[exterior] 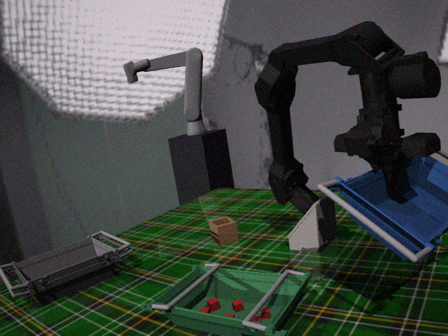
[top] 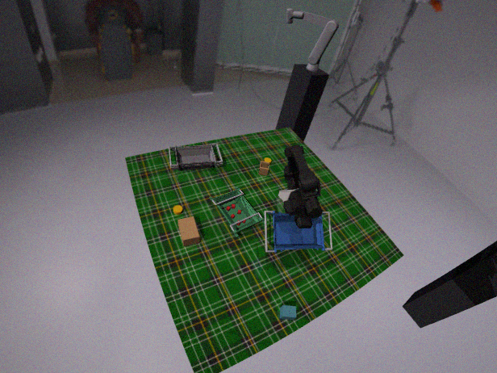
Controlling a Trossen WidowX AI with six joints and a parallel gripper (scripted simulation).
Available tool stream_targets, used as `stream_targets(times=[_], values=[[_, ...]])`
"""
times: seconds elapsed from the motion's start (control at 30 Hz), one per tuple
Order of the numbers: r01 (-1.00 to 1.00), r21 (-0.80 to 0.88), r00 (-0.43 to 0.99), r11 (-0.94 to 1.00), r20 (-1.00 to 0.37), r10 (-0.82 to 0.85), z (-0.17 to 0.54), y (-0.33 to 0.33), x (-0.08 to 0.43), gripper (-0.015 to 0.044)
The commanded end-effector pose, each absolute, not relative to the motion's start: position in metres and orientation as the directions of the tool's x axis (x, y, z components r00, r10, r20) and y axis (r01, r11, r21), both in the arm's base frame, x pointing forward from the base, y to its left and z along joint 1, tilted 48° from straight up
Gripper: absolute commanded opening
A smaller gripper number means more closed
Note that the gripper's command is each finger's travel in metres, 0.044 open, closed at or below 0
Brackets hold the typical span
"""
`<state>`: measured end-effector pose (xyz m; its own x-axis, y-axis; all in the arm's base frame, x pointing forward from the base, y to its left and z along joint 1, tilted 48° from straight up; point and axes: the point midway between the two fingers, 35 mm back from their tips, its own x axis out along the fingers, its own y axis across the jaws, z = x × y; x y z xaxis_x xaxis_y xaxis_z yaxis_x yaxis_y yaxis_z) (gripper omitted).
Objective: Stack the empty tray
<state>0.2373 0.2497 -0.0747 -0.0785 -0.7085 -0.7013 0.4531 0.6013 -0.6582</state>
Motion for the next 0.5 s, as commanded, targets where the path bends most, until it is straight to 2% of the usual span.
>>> stream_targets(times=[0.0, 0.47], values=[[0.520, -0.611, -0.056, 0.597, -0.721, -0.691, -0.055, 0.246, 0.252, 0.0000], [0.704, -0.512, -0.046, 0.492, -0.724, -0.688, -0.014, 0.206, 0.290, 0.0000]])
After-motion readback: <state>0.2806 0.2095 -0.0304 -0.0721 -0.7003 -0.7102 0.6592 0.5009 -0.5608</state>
